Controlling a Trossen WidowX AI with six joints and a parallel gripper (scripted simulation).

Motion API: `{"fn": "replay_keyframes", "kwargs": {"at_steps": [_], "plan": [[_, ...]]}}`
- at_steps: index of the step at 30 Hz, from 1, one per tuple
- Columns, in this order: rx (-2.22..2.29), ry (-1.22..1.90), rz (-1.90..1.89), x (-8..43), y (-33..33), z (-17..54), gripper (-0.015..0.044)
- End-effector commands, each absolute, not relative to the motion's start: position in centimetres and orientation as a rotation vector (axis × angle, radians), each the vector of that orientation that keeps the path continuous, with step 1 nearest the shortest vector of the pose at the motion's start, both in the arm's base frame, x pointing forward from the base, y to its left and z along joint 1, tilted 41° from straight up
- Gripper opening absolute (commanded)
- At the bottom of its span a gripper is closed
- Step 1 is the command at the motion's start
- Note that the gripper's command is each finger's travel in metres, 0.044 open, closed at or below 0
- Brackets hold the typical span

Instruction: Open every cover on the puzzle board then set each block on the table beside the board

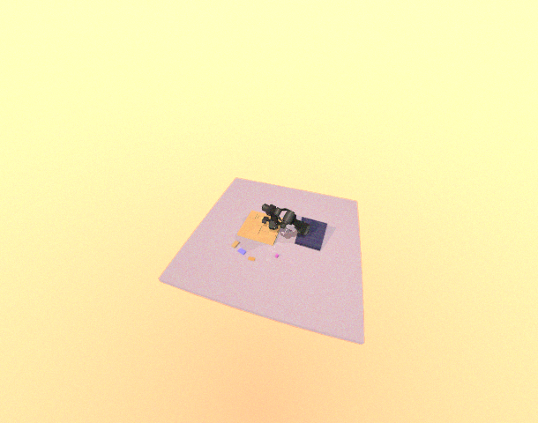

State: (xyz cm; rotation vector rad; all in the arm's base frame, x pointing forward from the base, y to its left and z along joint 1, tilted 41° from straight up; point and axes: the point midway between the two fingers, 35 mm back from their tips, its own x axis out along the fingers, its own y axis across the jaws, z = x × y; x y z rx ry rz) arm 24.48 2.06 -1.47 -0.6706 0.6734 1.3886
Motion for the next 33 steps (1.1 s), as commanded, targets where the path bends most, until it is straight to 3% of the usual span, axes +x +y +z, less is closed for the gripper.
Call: {"fn": "replay_keyframes", "kwargs": {"at_steps": [1,33], "plan": [[-0.669,0.668,1.385,24.6,2.4,-1.1,0.0],[-0.667,0.666,1.386,24.6,4.8,0.9,0.0]]}}
